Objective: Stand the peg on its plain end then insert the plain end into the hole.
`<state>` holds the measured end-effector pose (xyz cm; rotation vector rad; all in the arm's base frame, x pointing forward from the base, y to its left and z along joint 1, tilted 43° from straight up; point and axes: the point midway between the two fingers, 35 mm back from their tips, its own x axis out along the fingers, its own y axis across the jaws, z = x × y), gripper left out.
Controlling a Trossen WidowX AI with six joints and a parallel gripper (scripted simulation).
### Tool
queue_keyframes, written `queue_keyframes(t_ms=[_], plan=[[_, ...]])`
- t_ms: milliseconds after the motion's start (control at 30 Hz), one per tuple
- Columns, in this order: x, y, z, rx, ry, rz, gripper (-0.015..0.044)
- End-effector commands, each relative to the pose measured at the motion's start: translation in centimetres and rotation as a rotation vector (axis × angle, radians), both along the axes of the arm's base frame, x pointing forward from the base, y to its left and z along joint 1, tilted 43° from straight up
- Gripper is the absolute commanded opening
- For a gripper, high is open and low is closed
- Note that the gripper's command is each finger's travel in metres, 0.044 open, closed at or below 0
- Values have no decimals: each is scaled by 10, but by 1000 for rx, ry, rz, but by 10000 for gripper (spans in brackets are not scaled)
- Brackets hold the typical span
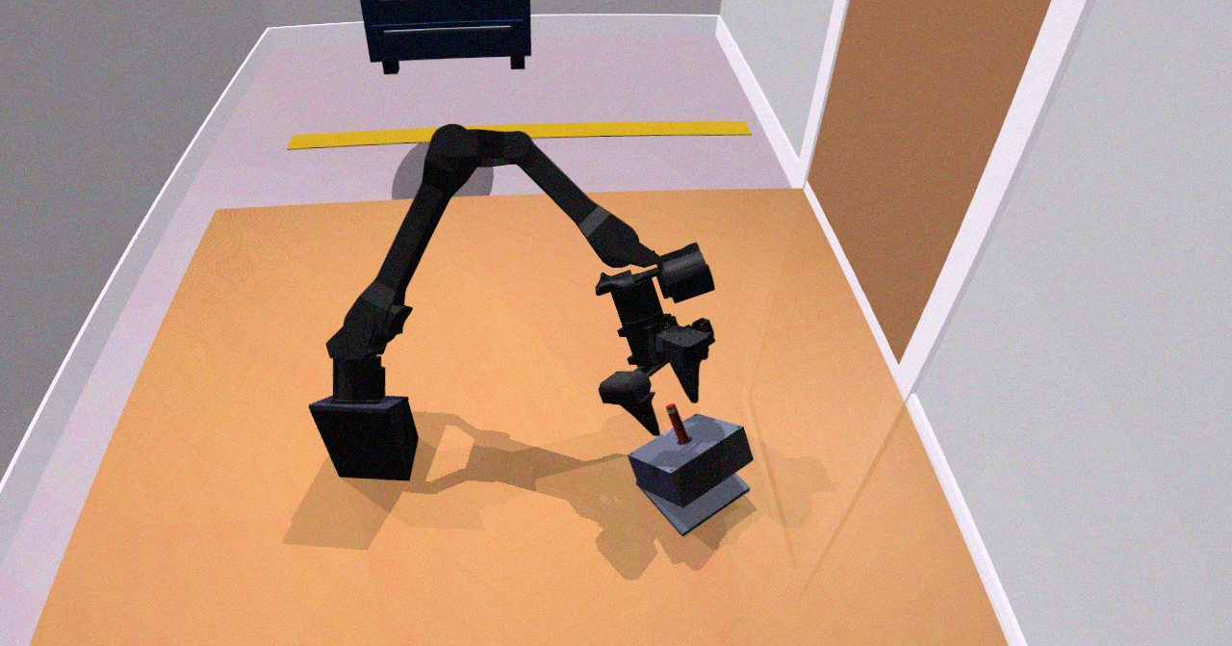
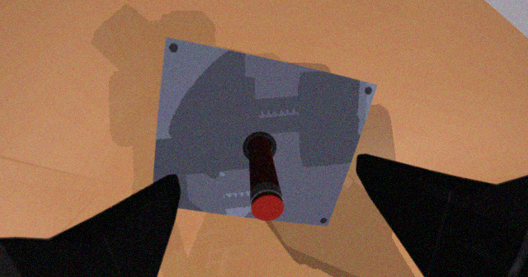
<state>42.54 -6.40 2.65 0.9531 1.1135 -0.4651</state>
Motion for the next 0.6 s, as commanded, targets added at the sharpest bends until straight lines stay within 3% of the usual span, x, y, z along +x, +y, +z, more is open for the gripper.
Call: queue_keyframes(t_ms=[0,567], plan=[[-2,-1,11,-2,-11,5,440],[-15,-7,41,-2,-5,0,440]])
